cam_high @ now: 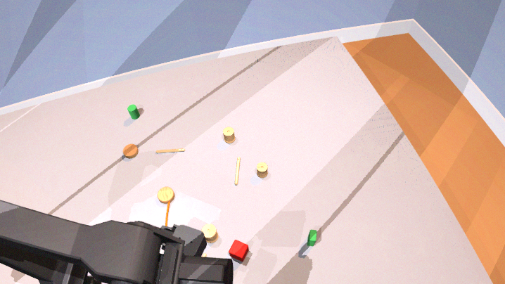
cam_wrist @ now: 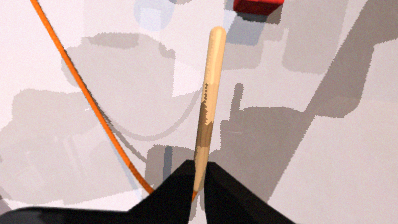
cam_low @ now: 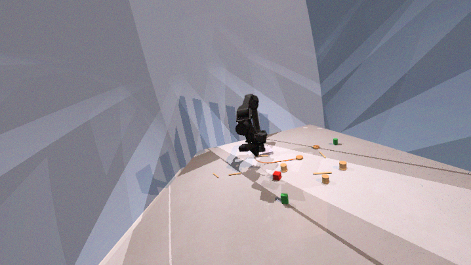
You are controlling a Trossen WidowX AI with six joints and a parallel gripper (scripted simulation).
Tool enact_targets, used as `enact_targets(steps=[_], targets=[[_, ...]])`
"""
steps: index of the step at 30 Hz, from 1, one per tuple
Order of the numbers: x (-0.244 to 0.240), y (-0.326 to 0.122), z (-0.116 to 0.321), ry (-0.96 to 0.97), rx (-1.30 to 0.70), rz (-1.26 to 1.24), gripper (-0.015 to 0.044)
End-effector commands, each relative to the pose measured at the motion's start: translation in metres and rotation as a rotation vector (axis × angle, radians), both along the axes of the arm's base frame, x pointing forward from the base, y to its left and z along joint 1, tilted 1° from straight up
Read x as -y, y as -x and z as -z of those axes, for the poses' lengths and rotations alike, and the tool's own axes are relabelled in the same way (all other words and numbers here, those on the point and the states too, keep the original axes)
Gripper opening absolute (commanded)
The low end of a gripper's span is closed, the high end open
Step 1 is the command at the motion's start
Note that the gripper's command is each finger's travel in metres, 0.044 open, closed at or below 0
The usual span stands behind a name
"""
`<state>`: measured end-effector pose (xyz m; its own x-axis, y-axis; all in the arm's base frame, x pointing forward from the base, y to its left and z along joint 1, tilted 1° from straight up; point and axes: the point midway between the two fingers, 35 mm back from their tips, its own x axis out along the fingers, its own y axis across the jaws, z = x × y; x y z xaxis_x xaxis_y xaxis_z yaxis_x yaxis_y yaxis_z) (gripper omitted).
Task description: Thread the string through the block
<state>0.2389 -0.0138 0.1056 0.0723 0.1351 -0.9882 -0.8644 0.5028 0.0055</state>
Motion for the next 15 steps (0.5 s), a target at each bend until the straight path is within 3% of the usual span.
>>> enact_targets(steps=[1, 15], targets=[[-0.002, 0.002, 0.009, 0.024, -0.021, 0.002, 0.0], [-0.01, 0.002, 0.026, 0.088, -0.045, -0.003, 0.0]])
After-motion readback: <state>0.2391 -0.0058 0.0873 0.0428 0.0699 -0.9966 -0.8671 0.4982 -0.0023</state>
